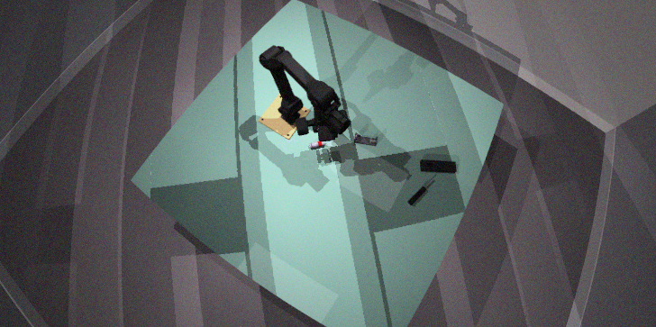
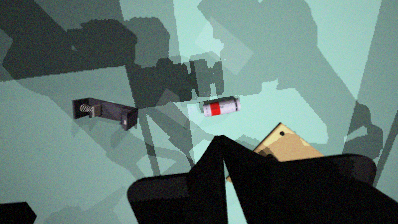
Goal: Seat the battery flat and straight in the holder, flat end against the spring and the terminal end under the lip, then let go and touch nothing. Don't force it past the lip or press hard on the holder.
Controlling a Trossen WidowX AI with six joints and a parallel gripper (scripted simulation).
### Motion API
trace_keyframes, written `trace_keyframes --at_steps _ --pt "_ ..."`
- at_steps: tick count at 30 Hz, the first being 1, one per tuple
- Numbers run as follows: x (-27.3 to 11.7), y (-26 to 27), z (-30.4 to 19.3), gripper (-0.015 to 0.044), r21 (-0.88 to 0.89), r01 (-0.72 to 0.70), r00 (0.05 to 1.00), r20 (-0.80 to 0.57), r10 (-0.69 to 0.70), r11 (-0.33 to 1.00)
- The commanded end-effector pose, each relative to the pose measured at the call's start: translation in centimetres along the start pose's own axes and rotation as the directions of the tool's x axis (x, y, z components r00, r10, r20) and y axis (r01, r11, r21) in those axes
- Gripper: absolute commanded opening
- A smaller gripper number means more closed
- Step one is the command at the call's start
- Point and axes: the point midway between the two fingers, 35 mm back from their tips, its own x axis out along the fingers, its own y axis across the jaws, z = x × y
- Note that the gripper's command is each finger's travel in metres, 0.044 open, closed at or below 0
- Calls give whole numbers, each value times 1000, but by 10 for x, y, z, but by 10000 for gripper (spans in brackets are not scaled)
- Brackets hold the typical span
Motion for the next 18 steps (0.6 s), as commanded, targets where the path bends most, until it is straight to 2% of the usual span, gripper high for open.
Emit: trace_keyframes --at_steps 1,5,9,14,18 --pt "1 0 0 26 -16 0 1000 0 0 1000" --pt "13 -3 2 131 -323 0 1000 1 1 946" --pt "28 -7 3 236 -649 0 1000 3 2 761" --pt "46 -13 3 238 -923 3 1000 4 3 384" --pt "60 -17 2 238 -999 5 1000 5 3 34"
